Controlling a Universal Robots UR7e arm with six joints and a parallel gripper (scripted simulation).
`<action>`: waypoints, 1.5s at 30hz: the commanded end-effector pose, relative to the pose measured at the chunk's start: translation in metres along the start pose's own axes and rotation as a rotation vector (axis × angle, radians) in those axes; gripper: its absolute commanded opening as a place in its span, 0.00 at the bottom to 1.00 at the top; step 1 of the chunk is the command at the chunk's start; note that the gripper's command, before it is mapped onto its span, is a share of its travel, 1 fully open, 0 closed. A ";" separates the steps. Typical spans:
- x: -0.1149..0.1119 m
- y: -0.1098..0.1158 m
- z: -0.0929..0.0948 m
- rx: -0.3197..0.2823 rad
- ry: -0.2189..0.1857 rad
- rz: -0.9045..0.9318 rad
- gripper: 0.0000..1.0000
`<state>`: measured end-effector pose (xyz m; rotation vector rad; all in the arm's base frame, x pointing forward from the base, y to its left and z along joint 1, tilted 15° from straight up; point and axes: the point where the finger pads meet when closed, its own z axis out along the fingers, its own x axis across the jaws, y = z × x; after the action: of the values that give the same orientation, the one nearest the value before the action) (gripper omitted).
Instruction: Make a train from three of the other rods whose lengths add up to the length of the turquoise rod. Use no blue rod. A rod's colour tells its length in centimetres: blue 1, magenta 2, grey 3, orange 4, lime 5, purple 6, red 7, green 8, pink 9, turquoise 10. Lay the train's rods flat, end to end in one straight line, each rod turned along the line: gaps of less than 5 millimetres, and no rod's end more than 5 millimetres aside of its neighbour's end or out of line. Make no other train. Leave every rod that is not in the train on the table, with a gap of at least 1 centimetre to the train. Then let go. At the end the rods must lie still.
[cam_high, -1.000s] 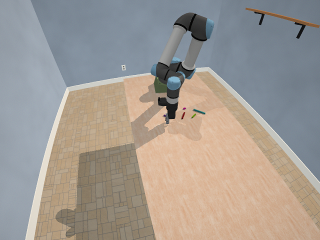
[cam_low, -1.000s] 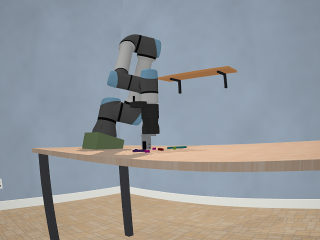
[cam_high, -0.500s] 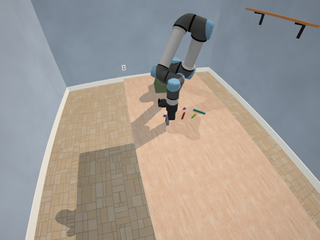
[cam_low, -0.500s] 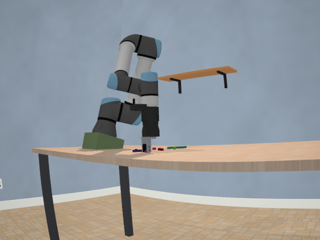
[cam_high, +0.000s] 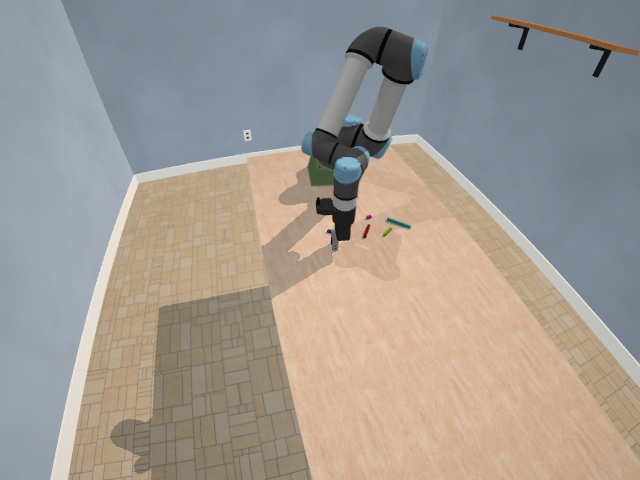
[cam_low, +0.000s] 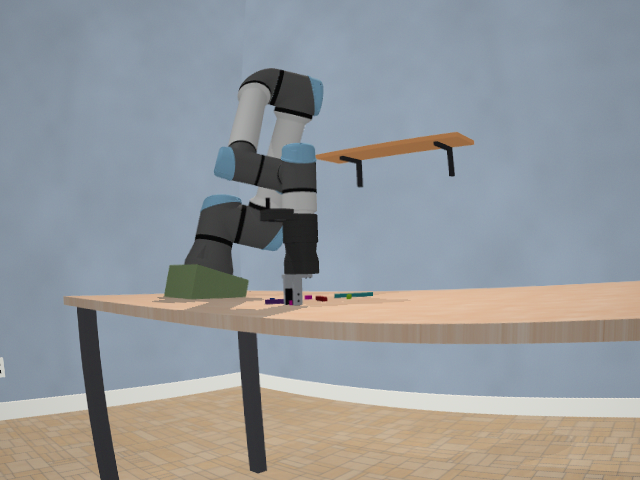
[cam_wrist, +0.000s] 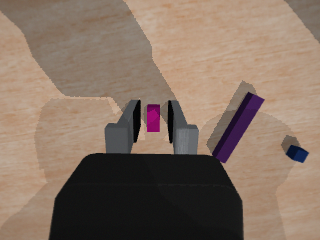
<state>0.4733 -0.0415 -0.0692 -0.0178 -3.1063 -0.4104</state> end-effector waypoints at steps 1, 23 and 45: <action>0.000 0.000 -0.001 0.001 -0.001 0.000 0.54; 0.000 0.000 -0.001 0.001 -0.001 0.000 0.54; 0.000 0.000 -0.001 0.001 -0.001 0.000 0.24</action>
<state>0.4733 -0.0415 -0.0692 -0.0178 -3.1064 -0.4104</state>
